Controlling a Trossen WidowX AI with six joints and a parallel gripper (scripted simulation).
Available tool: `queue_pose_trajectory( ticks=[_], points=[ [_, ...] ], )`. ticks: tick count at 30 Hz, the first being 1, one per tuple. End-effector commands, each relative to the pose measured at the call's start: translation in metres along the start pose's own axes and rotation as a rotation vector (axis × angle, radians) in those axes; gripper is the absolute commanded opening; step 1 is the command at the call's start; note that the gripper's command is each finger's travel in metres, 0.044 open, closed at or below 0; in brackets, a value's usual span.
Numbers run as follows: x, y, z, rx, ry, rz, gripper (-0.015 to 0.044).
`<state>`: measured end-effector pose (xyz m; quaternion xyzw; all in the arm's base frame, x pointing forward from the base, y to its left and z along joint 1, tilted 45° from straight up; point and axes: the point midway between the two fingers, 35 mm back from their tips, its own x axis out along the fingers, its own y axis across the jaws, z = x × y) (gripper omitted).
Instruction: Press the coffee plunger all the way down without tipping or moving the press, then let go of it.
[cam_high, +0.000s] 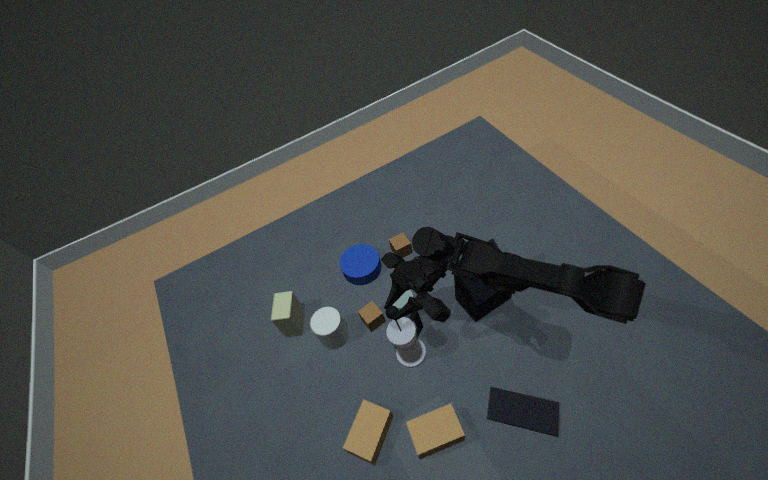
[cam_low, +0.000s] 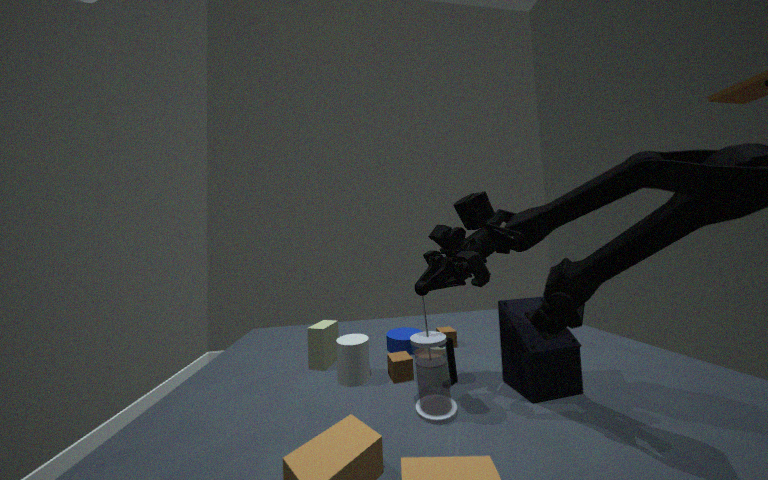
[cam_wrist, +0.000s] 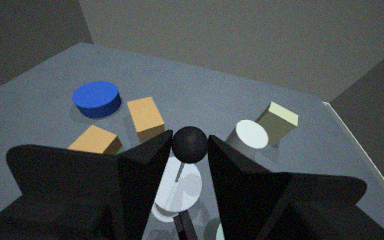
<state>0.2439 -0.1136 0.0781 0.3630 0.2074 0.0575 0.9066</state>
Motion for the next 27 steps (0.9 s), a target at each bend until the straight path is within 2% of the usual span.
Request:
queue_pose_trajectory(
  ticks=[1, 27],
  points=[
    [0.007, -0.005, -0.016, 0.021, 0.024, -0.015, 0.0120],
    [0.034, -0.006, -0.049, 0.025, 0.012, -0.010, 0.0120]
  ],
)
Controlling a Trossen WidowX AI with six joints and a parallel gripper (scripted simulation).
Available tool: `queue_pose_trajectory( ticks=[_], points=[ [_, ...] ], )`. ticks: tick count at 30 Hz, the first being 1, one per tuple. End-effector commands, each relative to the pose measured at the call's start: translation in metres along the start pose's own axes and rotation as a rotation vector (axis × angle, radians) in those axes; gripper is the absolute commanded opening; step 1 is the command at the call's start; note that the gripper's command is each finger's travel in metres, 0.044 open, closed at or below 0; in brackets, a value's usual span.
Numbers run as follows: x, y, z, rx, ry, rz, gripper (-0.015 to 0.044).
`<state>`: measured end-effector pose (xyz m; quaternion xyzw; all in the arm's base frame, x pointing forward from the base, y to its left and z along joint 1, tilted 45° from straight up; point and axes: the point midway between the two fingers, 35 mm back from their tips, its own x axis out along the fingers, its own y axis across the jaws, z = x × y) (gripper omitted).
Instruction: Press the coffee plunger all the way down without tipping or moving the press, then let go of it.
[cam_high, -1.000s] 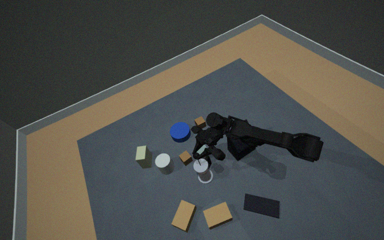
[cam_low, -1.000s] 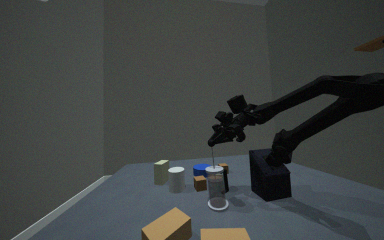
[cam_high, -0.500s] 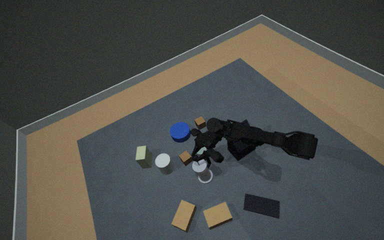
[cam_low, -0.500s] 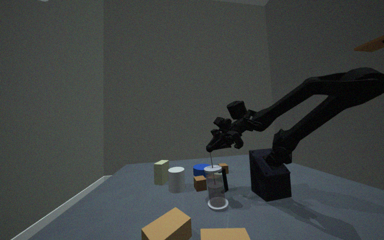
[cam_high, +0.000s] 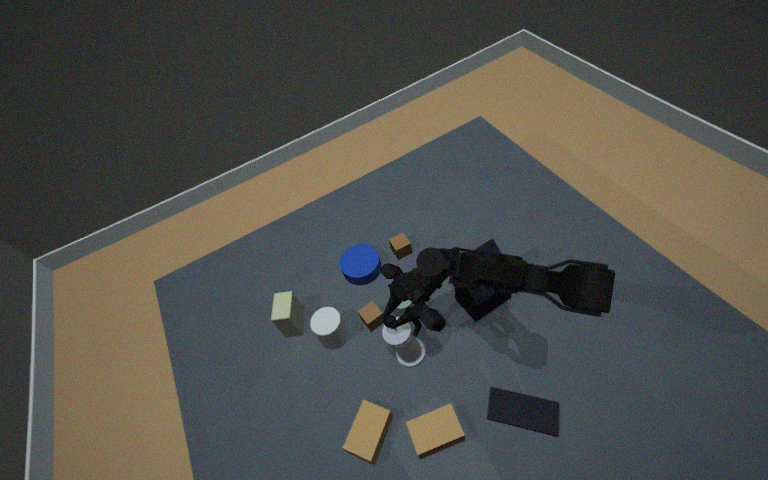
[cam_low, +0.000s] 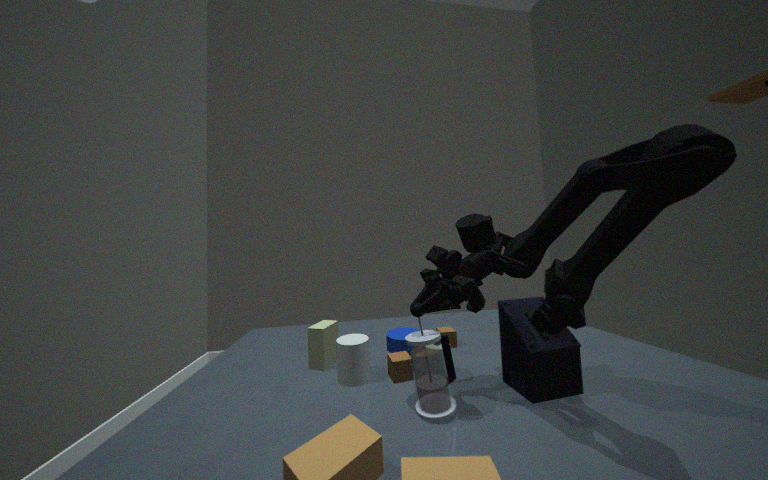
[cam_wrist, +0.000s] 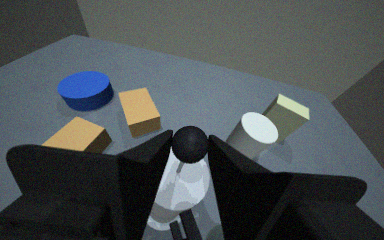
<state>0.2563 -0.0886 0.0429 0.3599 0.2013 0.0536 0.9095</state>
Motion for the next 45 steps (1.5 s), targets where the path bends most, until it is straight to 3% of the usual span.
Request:
queue_pose_trajectory(
  ticks=[1, 45],
  points=[
    [0.005, 0.000, -0.017, 0.032, 0.025, -0.005, 0.0120],
    [0.016, -0.001, -0.014, 0.022, 0.007, -0.002, 0.0120]
  ],
)
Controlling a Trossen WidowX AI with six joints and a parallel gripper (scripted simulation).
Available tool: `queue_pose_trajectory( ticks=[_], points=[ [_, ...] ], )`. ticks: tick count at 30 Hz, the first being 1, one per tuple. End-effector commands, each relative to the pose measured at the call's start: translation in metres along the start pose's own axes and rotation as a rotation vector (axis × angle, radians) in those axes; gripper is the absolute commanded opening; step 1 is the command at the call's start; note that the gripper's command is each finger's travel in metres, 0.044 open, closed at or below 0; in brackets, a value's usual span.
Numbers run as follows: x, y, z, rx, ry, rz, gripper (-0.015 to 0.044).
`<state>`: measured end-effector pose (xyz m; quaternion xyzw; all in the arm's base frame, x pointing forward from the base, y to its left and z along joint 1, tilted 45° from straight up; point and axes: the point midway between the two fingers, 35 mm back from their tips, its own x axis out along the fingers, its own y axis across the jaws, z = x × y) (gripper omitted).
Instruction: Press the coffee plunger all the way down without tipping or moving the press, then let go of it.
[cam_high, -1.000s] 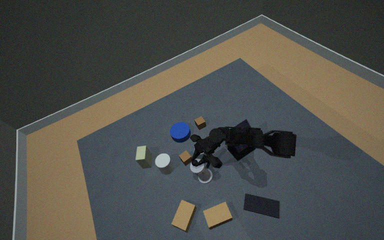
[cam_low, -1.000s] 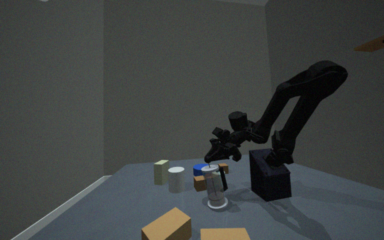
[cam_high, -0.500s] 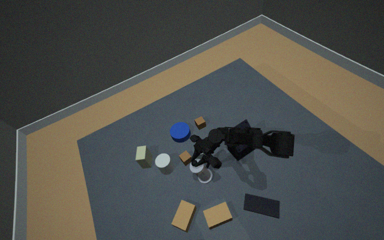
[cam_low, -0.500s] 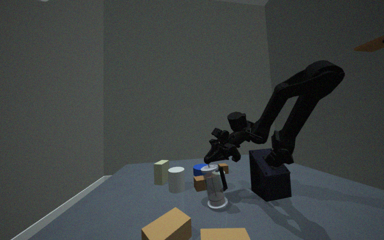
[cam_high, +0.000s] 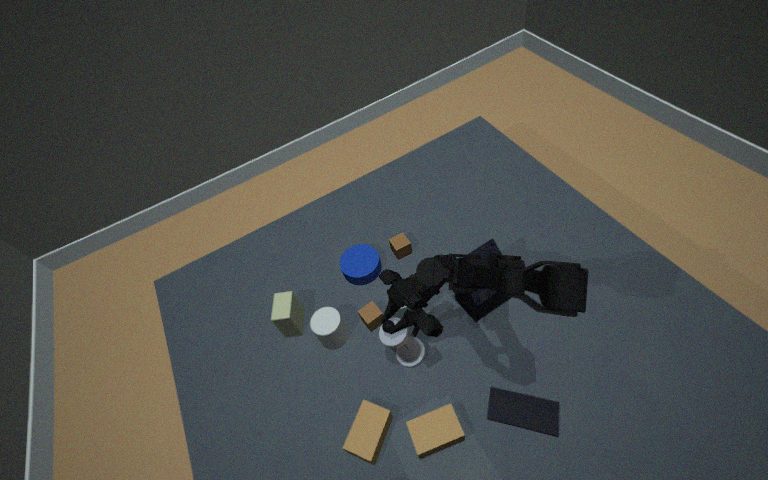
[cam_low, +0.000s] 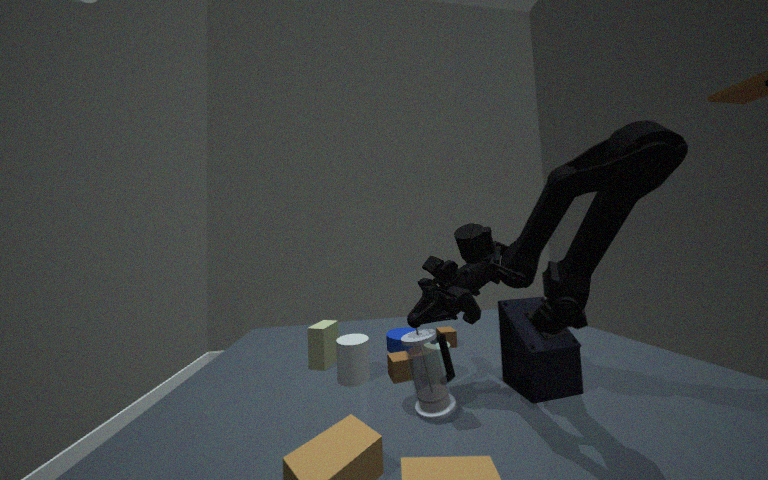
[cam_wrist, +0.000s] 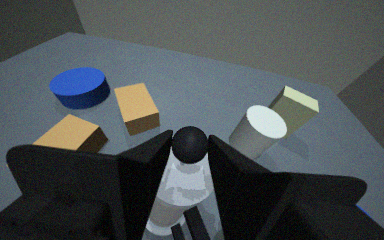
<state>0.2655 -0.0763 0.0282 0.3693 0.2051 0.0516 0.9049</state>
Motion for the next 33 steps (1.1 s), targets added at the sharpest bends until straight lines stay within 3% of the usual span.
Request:
queue_pose_trajectory(
  ticks=[1, 12, 24, 33],
  points=[
    [0.000, 0.000, 0.000, 0.000, 0.000, 0.000, 0.0146],
    [0.000, 0.000, 0.000, 0.000, 0.000, 0.000, 0.0435],
    [-0.002, -0.002, 0.023, 0.028, -0.013, -0.015, 0.0440],
    [-0.053, 0.010, 0.051, 0.012, 0.018, -0.006, 0.0440]
  ],
)
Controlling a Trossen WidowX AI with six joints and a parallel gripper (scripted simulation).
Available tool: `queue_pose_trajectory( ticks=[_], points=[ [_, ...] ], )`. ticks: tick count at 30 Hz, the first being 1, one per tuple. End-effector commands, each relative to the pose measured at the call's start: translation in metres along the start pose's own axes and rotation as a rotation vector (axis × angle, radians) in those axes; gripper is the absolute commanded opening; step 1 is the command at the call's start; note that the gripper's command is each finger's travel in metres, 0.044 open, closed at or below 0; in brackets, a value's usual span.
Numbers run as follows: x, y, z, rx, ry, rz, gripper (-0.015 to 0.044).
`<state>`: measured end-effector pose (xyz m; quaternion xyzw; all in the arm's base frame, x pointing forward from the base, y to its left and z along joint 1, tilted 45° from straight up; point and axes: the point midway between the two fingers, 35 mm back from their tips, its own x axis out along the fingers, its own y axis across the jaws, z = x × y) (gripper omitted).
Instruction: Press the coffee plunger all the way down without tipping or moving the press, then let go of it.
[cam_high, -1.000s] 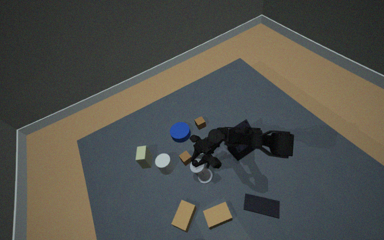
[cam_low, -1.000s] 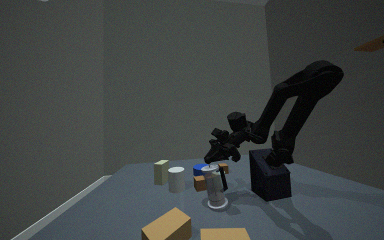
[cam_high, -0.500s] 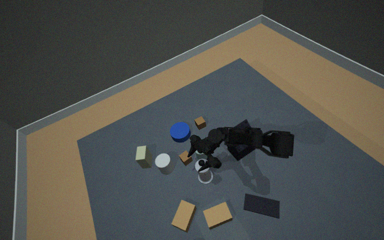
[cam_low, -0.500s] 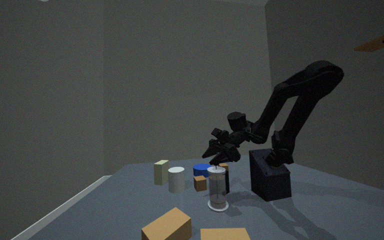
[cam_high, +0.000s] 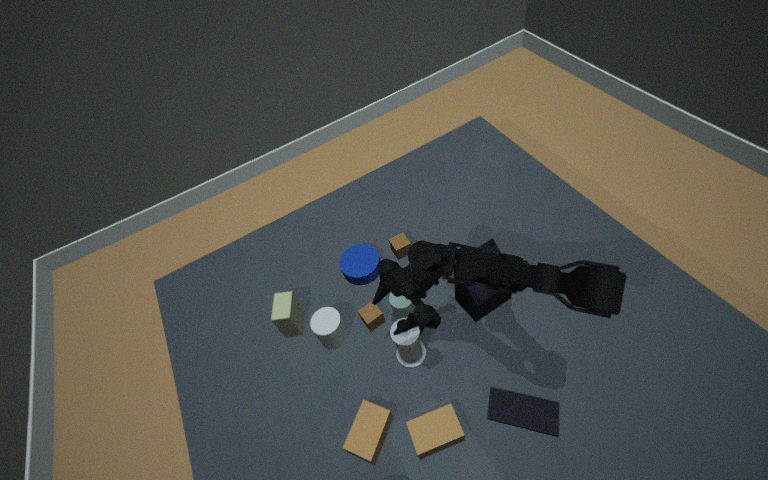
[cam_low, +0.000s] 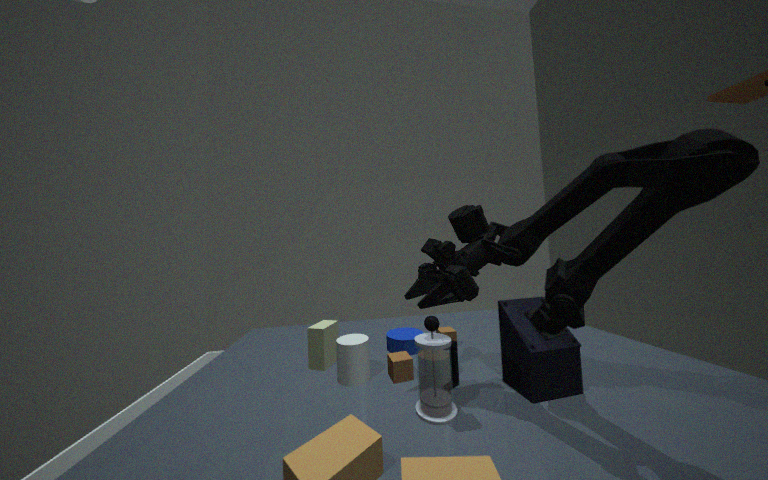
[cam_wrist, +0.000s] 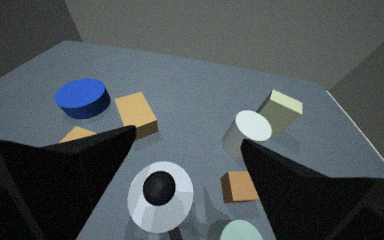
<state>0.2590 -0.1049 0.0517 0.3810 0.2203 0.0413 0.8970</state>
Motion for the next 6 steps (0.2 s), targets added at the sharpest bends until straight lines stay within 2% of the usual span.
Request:
queue_pose_trajectory(
  ticks=[1, 6],
  points=[
    [-0.0390, 0.0177, 0.0208, -0.021, -0.006, 0.023, 0.0440],
    [-0.0438, 0.0209, 0.0223, -0.021, -0.009, 0.026, 0.0440]
  ],
)
